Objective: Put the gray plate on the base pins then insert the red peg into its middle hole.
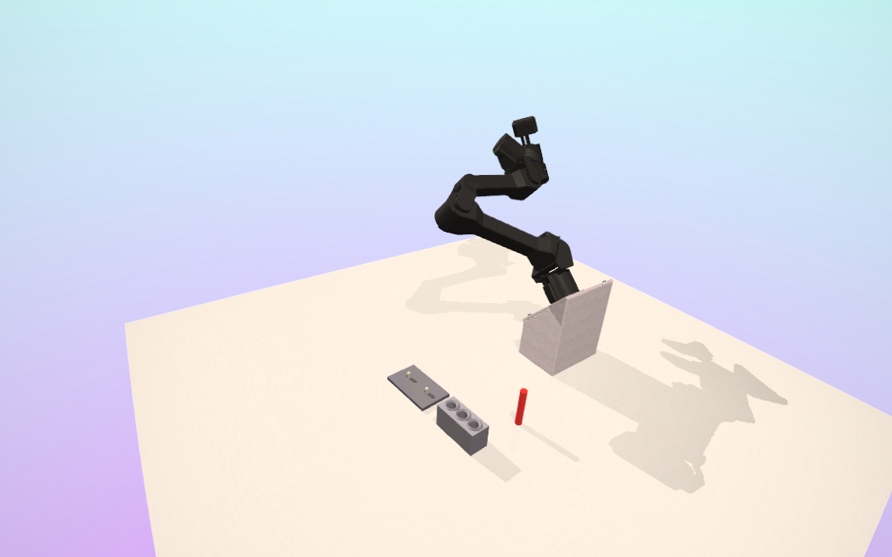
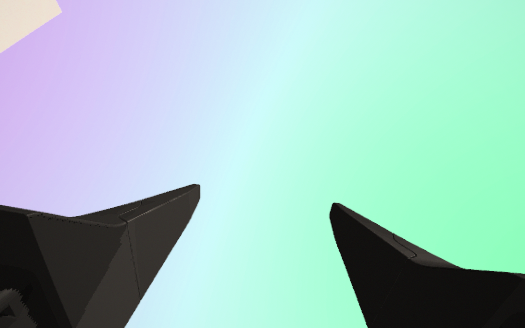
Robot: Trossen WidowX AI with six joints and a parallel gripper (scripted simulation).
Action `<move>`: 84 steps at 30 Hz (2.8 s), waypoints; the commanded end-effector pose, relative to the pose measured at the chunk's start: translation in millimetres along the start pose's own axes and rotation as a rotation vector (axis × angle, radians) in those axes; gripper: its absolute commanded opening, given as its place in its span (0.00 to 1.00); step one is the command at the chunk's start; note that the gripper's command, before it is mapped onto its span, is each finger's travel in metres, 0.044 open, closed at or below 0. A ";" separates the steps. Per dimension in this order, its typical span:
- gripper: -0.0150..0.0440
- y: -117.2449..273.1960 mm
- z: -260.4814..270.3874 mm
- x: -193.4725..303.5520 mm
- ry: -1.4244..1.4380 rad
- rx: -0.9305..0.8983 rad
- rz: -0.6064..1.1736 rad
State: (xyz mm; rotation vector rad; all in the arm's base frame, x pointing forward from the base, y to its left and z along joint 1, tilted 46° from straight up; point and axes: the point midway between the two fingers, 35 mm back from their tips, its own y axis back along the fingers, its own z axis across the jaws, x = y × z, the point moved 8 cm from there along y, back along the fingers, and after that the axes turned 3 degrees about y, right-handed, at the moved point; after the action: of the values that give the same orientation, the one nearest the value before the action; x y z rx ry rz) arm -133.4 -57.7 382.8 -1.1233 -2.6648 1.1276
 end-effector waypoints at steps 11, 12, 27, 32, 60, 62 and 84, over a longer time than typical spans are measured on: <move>1.00 -24.7 31.3 -23.7 -0.313 -0.185 -0.088; 1.00 -27.9 35.7 -28.7 -0.371 -0.213 -0.097; 1.00 -39.2 98.4 -144.4 -1.126 -0.780 -0.144; 1.00 -22.6 110.5 -193.6 -1.298 -1.011 -0.118; 1.00 261.8 57.5 -378.4 -1.188 -2.177 0.380; 1.00 291.7 50.5 -377.0 -1.108 -2.219 0.420; 1.00 546.5 -20.8 -226.0 -0.563 -2.013 0.519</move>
State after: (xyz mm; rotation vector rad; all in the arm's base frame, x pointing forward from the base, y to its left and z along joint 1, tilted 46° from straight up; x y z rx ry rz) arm 376.2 24.1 123.8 -1.5104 -3.2066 -2.5365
